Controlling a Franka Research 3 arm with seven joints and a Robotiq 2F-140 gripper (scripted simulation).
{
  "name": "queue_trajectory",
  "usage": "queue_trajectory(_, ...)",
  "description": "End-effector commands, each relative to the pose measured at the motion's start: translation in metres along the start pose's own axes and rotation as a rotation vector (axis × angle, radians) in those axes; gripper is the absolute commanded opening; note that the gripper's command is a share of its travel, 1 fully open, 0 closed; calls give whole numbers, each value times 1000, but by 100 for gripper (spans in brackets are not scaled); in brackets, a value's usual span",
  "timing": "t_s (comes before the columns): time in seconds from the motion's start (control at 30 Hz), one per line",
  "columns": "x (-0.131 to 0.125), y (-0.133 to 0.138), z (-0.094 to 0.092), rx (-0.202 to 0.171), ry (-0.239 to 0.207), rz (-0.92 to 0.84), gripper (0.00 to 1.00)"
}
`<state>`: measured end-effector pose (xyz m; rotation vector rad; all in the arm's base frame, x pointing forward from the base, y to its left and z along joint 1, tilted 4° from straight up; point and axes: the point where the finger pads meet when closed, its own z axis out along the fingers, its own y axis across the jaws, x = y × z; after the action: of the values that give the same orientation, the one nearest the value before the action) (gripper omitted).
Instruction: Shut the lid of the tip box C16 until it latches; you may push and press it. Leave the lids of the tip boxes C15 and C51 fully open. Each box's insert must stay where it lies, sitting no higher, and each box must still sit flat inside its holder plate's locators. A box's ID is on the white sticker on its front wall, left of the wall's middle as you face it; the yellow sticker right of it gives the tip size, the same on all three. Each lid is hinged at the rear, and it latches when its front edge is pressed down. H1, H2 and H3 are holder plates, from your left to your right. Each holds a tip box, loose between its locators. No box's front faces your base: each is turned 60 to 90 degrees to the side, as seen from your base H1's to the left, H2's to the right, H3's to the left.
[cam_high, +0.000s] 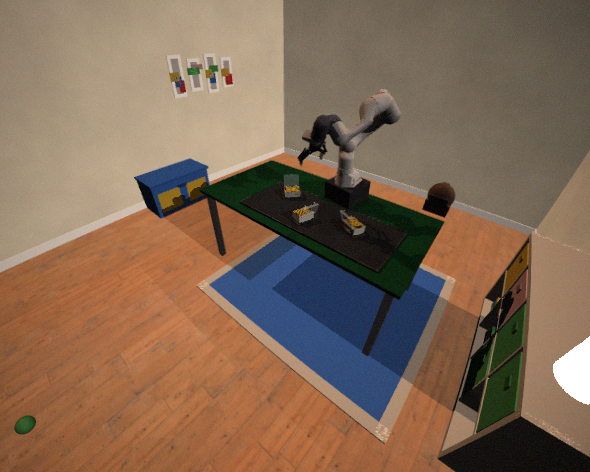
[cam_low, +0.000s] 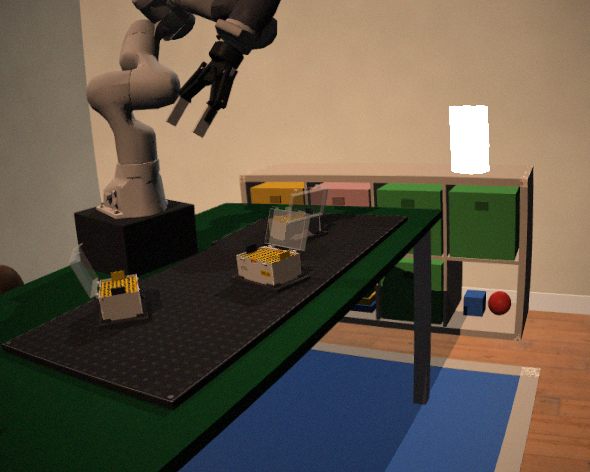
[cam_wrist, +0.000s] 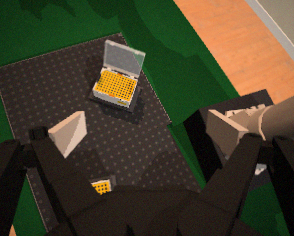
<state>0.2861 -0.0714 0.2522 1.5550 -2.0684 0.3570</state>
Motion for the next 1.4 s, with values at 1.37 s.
queue_trajectory(1.37,-153,-3,-115,545,372,-277,100)
